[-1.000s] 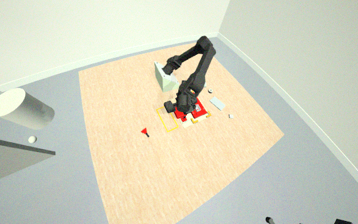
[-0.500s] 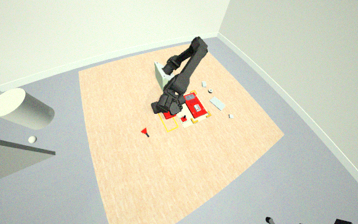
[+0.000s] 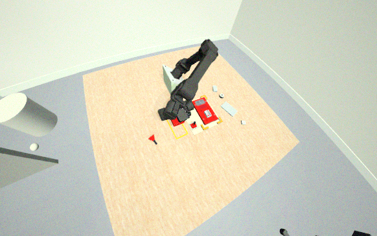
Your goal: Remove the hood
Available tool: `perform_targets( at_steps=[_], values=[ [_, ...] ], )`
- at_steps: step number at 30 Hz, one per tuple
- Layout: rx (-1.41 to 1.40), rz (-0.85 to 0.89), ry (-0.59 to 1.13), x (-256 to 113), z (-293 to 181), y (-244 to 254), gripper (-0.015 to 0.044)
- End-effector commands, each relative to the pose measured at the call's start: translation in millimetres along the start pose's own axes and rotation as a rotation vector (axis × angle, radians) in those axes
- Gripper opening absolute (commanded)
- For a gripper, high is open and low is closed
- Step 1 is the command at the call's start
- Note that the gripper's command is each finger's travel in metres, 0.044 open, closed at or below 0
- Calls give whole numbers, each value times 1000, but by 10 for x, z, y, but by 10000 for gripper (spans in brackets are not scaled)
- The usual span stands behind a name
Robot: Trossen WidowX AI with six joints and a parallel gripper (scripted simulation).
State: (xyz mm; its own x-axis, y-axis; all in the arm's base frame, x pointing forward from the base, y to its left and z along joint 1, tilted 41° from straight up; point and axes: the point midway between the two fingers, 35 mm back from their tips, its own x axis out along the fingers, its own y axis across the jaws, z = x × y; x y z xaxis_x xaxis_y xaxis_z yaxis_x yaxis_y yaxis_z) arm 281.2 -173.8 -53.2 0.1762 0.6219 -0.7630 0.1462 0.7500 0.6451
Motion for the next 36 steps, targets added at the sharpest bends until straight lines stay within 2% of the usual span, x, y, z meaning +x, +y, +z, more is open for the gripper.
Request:
perform_targets(
  at_steps=[1, 36],
  values=[
    [2, 2, 4, 45, -5, -3, 0],
    [2, 2, 3, 269, 5, -8, 0]
  ],
)
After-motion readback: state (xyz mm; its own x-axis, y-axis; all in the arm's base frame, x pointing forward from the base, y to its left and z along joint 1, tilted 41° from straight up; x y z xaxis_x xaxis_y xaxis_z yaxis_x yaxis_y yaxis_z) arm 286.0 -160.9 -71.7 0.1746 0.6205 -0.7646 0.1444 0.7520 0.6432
